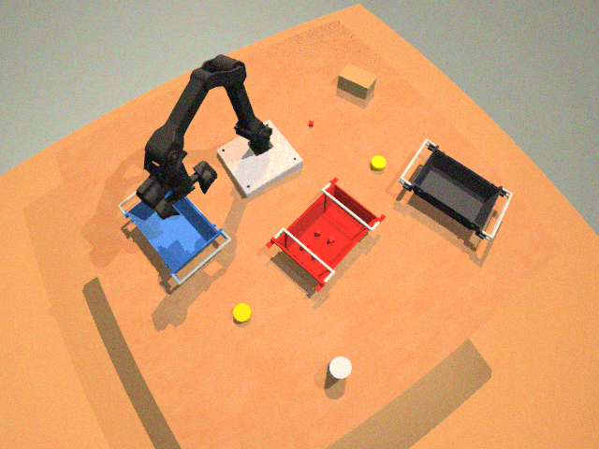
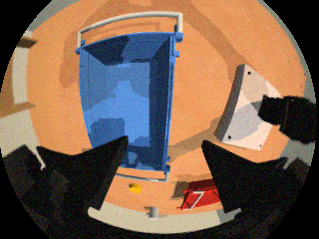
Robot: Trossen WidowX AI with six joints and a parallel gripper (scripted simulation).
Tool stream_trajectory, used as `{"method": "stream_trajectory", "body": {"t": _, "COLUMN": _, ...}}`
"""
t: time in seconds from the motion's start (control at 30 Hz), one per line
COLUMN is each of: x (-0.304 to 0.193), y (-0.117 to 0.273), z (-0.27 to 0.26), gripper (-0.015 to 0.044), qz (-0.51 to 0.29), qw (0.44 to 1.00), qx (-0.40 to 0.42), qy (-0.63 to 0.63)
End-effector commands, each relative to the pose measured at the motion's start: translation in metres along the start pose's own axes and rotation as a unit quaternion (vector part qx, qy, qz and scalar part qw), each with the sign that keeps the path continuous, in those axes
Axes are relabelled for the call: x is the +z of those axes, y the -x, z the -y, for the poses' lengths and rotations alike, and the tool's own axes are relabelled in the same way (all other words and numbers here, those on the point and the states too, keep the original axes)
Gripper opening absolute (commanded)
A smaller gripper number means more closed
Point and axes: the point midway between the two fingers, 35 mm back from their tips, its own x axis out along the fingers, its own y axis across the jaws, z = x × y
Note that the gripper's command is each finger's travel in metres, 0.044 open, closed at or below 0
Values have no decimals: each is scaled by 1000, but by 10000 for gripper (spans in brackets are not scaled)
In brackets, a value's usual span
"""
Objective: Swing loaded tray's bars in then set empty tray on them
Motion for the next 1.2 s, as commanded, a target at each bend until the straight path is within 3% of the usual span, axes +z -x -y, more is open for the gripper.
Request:
{"method": "stream_trajectory", "body": {"t": 0.0, "x": 20, "y": -6, "z": 7, "gripper": 440, "qz": -2, "qw": 1000, "qx": 0, "qy": 7}}
{"method": "stream_trajectory", "body": {"t": 0.2, "x": 20, "y": -14, "z": 6, "gripper": 440, "qz": -1, "qw": 1000, "qx": 0, "qy": 7}}
{"method": "stream_trajectory", "body": {"t": 0.8, "x": 20, "y": -89, "z": 7, "gripper": 440, "qz": -1, "qw": 1000, "qx": 0, "qy": 7}}
{"method": "stream_trajectory", "body": {"t": 1.0, "x": 20, "y": -92, "z": 7, "gripper": 440, "qz": -1, "qw": 1000, "qx": 0, "qy": 7}}
{"method": "stream_trajectory", "body": {"t": 1.17, "x": 20, "y": -92, "z": 7, "gripper": 367, "qz": -1, "qw": 1000, "qx": 0, "qy": 7}}
